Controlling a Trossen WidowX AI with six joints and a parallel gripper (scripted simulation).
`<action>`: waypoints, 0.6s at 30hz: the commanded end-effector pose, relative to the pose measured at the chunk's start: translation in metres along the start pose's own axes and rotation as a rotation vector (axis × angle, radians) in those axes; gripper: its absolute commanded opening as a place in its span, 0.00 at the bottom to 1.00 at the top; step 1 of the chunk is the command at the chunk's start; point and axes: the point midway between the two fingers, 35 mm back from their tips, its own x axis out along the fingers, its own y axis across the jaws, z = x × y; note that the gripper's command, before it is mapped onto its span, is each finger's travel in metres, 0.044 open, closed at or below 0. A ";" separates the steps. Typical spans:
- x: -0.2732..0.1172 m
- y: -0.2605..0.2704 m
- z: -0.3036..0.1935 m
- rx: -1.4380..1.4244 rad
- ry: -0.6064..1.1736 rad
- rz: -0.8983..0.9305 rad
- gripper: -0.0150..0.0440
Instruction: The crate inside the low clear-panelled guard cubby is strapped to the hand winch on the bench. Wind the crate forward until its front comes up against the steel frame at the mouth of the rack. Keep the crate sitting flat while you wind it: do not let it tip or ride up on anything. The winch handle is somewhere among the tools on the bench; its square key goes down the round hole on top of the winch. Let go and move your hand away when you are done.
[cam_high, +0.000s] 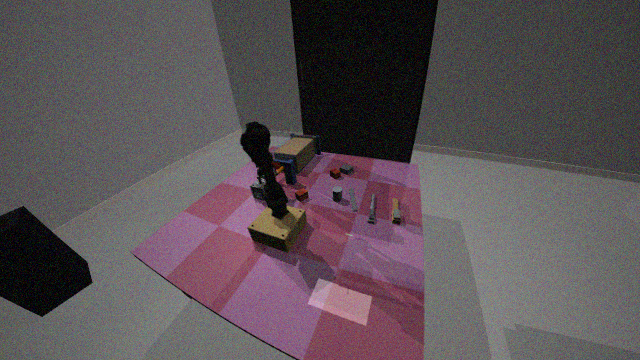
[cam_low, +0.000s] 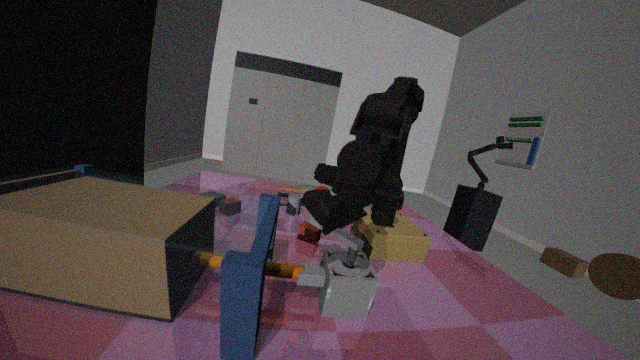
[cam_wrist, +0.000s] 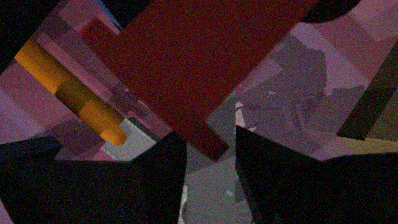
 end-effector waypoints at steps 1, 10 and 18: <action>0.000 0.001 0.001 0.000 0.000 0.001 0.25; 0.002 0.001 -0.001 0.000 0.000 0.000 0.25; 0.004 0.001 -0.002 0.000 0.001 0.000 0.25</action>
